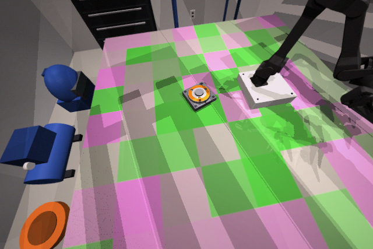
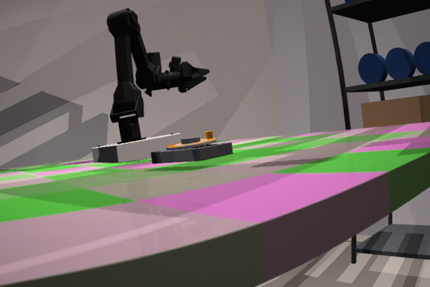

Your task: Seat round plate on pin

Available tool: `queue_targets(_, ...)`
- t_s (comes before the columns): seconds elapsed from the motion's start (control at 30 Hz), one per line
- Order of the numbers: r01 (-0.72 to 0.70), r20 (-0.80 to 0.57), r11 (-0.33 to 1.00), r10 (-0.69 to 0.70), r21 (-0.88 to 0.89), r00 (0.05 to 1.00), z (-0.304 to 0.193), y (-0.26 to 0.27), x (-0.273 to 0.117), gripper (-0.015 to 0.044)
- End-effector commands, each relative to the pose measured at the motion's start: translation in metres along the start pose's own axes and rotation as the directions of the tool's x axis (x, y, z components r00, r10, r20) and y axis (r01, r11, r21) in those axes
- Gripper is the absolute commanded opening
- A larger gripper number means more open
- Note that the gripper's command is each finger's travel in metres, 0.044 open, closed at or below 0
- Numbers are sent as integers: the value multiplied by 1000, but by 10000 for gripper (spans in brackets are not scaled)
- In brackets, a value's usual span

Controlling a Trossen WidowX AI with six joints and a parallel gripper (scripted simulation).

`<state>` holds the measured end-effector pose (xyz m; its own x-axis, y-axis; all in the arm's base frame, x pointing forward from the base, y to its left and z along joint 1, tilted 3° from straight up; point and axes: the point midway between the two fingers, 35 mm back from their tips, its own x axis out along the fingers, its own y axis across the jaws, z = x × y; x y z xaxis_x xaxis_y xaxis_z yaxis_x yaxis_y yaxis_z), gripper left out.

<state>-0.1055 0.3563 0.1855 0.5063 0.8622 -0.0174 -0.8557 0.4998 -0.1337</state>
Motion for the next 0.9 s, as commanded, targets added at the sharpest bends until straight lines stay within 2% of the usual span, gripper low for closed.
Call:
queue_targets(0.0, 0, -2, 1000, 0, -3, 1000, 0, 0, 2, 374)
queue_targets(0.1, -3, -40, 999, 1, -44, 999, -5, -3, 28, 295)
queue_targets(0.23, 60, -136, 990, -77, -125, 988, -21, -36, 80, 190)
queue_targets(0.3, 71, -153, 988, -92, -137, 984, -25, -44, 88, 137)
queue_targets(0.47, 145, -292, 968, -202, -206, 935, -52, -105, 137, 6)
queue_targets(0.6, 188, -365, 956, -262, -226, 893, -66, -144, 154, 0)
queue_targets(0.77, 289, -511, 927, -373, -240, 774, -92, -232, 172, 0)
queue_targets(0.87, 311, -561, 919, -394, -242, 728, -101, -258, 173, 0)
